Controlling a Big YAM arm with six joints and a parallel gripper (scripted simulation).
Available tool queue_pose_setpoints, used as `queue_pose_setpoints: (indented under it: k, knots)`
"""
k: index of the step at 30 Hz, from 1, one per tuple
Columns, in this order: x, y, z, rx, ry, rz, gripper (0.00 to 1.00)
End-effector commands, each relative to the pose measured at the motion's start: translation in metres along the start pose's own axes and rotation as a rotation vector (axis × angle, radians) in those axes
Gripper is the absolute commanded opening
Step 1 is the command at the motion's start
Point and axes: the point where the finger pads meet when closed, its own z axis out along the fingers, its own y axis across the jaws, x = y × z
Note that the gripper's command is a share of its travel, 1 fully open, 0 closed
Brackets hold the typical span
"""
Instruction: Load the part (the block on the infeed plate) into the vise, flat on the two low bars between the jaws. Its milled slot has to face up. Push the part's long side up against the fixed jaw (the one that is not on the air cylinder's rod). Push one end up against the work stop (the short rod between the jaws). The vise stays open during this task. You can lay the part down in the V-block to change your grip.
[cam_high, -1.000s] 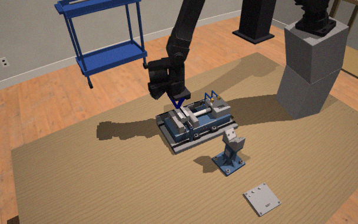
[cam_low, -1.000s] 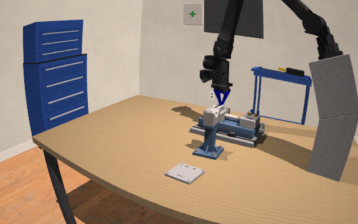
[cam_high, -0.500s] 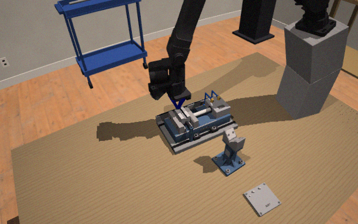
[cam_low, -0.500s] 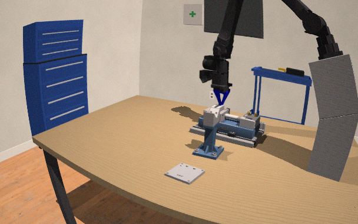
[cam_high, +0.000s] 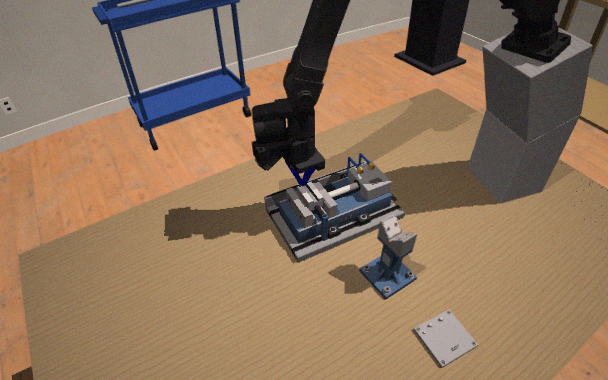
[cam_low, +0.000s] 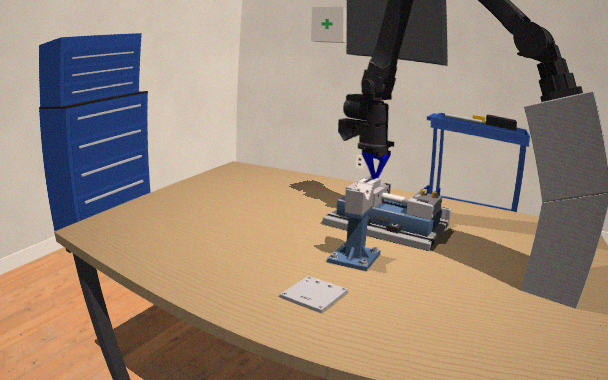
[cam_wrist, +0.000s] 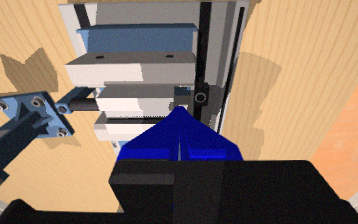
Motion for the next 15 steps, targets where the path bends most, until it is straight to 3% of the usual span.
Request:
queue_pose_setpoints:
  k: [1, 15]
  knots:
    - [-0.0136, 0.0097, -0.0114, 0.002, -0.038, -0.009, 0.0]
    - [-0.0135, 0.0112, -0.0114, 0.002, -0.038, -0.009, 0.0]
